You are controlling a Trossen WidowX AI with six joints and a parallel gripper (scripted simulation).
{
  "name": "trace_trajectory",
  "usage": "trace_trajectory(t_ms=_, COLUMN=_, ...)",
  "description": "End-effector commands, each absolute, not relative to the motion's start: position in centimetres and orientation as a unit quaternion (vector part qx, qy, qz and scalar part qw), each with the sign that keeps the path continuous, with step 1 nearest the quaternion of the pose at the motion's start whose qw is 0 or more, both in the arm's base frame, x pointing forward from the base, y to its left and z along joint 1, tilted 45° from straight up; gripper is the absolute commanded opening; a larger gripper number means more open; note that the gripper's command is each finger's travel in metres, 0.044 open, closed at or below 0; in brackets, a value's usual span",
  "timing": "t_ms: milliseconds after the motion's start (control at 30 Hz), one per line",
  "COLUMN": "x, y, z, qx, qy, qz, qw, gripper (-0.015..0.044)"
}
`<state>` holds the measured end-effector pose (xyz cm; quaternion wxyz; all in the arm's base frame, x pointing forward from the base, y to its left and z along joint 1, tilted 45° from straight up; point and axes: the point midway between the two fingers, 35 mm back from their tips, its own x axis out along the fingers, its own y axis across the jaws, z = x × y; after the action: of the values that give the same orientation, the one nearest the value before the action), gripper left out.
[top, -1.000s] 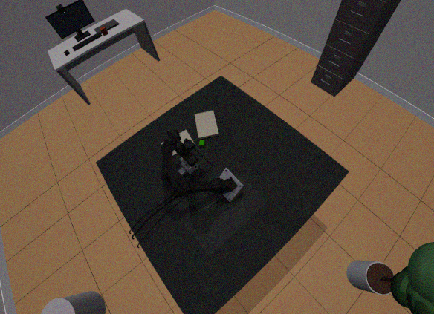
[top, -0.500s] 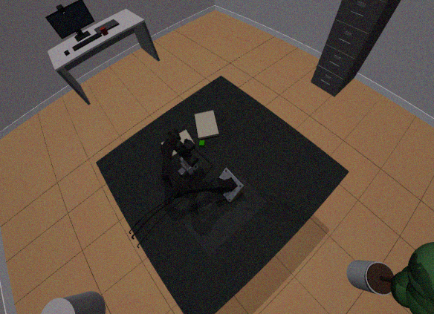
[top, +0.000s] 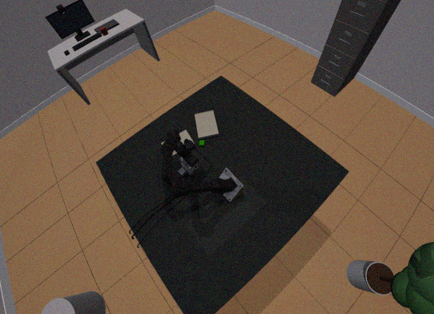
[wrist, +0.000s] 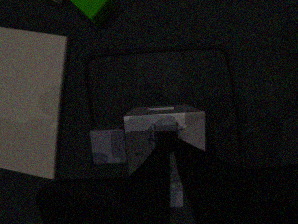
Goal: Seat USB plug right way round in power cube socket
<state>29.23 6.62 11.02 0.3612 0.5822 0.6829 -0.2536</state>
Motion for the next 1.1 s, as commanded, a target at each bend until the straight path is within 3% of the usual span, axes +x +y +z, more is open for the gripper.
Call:
trace_trajectory(t_ms=0, x=29.23, y=6.67, z=10.96, qx=0.582, qy=0.682, qz=-0.254, qw=0.361, gripper=0.0000)
trace_trajectory(t_ms=1067, x=29.20, y=6.94, z=10.70, qx=0.583, qy=0.682, qz=-0.254, qw=0.361, gripper=0.0000)
